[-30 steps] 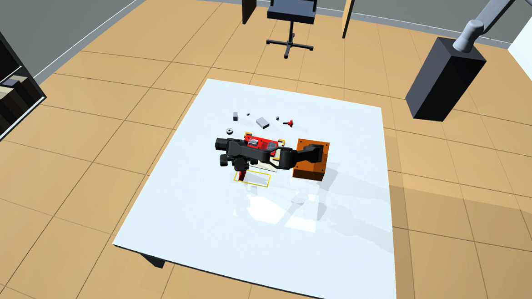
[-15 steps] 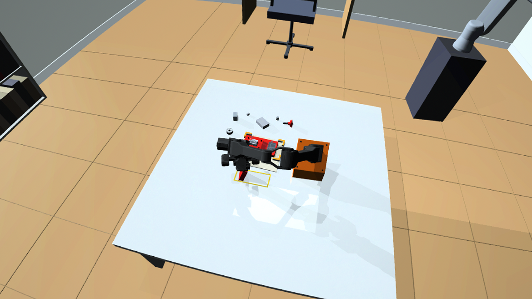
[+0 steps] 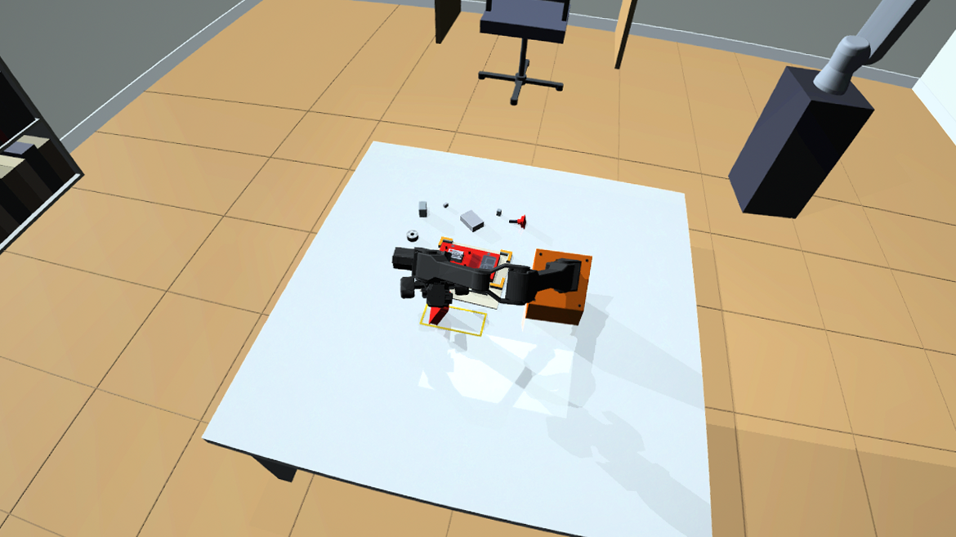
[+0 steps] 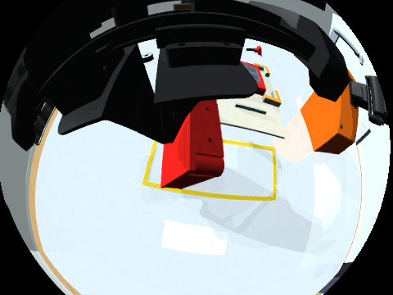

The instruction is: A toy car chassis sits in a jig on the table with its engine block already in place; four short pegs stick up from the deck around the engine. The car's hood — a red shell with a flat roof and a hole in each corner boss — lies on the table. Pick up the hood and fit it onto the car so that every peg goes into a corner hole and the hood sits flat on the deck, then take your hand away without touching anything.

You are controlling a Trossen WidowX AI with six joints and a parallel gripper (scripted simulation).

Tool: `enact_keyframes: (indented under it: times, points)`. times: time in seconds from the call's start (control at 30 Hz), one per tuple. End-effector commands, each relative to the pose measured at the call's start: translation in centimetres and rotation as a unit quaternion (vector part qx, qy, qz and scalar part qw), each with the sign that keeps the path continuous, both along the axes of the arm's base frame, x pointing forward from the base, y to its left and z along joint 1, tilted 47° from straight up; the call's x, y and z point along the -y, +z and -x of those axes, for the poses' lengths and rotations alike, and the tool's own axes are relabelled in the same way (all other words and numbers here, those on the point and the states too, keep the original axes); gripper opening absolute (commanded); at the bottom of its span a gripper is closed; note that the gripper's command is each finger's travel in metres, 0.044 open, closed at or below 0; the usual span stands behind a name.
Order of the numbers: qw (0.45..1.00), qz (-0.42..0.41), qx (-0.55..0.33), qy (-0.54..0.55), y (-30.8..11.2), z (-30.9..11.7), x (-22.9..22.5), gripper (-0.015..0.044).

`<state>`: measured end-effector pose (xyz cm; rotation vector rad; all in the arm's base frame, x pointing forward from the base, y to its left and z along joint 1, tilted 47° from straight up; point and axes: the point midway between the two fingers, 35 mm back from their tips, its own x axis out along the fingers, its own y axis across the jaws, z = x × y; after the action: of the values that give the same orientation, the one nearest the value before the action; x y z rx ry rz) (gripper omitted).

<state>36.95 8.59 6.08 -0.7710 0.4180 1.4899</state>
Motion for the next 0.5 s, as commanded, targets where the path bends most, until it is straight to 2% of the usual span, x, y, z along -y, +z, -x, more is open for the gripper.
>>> enact_keyframes:
  times: [0.0,0.17,0.37,0.47]
  points:
    - [1.000,-0.001,0.001,0.001,0.0,0.3,0.1,0.0000]
    - [1.000,0.000,0.001,0.000,0.7,0.3,0.9,0.0000]
    - [1.000,0.001,0.001,0.000,4.8,0.6,5.3,0.0000]
    - [1.000,0.000,0.001,0.001,5.4,0.7,5.9,0.0000]
